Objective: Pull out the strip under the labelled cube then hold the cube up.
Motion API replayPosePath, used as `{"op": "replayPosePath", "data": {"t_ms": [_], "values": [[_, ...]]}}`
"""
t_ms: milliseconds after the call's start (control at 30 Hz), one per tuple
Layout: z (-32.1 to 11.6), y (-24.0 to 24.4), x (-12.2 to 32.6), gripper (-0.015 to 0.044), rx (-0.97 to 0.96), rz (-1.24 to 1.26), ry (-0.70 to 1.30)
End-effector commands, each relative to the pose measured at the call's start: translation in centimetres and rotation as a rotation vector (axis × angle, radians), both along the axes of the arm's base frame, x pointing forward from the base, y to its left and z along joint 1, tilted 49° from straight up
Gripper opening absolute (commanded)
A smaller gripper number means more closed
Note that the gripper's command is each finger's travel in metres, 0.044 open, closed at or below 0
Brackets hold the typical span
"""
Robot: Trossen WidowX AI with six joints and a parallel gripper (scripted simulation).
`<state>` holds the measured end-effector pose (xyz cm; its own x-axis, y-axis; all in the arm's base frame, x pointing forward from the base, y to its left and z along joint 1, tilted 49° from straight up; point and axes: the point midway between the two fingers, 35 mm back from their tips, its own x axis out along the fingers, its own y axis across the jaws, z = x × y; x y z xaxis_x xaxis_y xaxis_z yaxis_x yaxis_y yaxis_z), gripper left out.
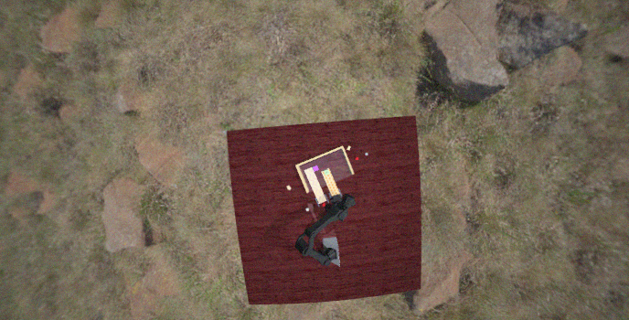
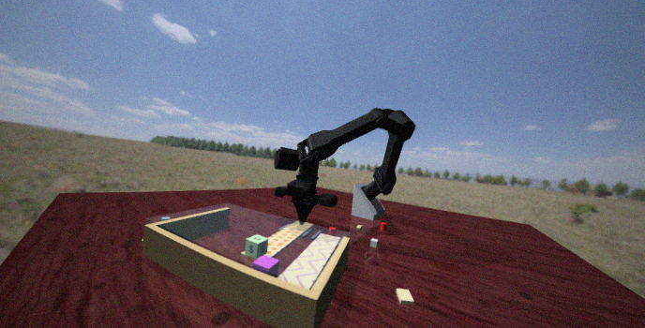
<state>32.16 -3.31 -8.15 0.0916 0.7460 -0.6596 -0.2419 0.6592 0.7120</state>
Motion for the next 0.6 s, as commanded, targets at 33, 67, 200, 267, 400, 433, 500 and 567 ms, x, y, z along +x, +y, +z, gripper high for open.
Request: {"op": "replayPosePath", "data": {"t_ms": [33,67,200,267,400,433,500,567], "values": [[-0.8,0.3,-1.5,0.0,-0.005,0.018,0.025],[-0.8,0.3,-1.6,0.0,-0.005,0.018,0.025],[-1.0,0.2,-2.2,0.0,-0.005,0.018,0.026],[-1.0,0.2,-2.5,0.0,-0.005,0.018,0.026],[-1.2,0.1,-3.0,0.0,-0.005,0.018,0.026],[-1.2,0.1,-3.2,0.0,-0.005,0.018,0.026],[-1.3,0.1,-3.5,0.0,-0.006,0.018,0.026],[-1.4,0.0,-3.7,0.0,-0.006,0.018,0.026]]}}
